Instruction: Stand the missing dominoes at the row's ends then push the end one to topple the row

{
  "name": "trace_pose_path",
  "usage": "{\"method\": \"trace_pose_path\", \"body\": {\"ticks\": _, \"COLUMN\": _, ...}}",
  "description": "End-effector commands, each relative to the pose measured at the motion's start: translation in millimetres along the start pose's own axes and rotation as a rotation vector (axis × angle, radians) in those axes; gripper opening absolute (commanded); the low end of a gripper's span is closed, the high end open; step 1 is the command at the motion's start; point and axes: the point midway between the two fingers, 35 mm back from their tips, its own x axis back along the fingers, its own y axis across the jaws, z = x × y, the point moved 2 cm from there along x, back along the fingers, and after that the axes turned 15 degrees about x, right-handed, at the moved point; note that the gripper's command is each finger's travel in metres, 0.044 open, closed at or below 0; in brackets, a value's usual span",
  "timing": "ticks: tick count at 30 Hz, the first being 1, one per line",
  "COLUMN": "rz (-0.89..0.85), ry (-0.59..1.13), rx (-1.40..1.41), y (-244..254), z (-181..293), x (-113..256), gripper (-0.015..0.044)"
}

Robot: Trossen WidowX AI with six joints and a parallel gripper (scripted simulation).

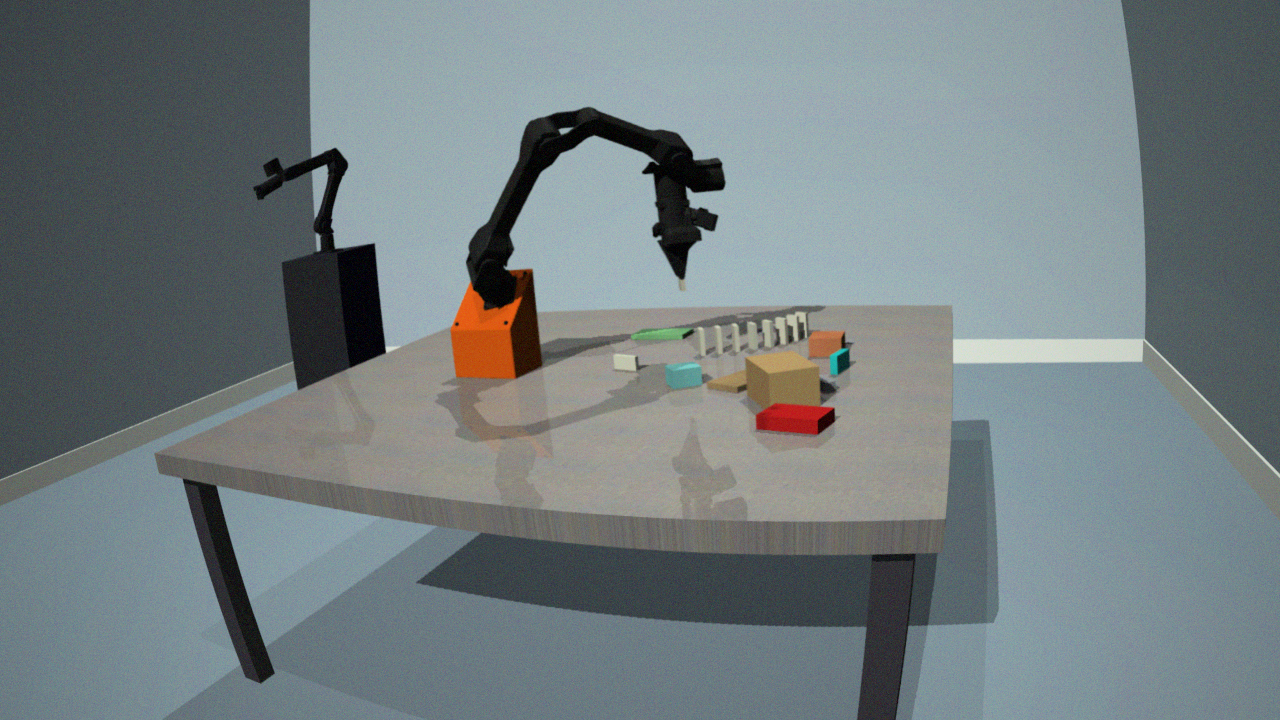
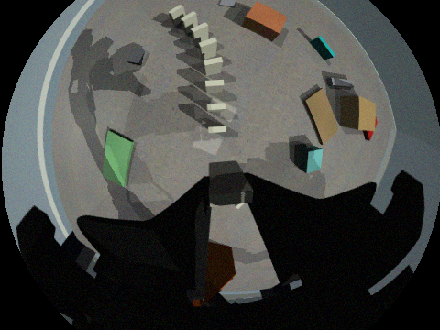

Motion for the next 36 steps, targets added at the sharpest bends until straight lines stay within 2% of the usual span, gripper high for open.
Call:
{"method": "trace_pose_path", "body": {"ticks": 1, "rz": 0.000, "ry": 0.015, "rx": 0.008, "y": -1, "z": 0, "x": -30, "gripper": 0.0107}}
{"method": "trace_pose_path", "body": {"ticks": 13, "rz": 0.005, "ry": 0.021, "rx": 0.006, "y": -1, "z": 7, "x": -115, "gripper": 0.0107}}
{"method": "trace_pose_path", "body": {"ticks": 26, "rz": 0.006, "ry": 0.022, "rx": 0.006, "y": -1, "z": 8, "x": -120, "gripper": 0.0107}}
{"method": "trace_pose_path", "body": {"ticks": 36, "rz": 0.006, "ry": 0.022, "rx": 0.006, "y": -1, "z": 8, "x": -120, "gripper": 0.0370}}
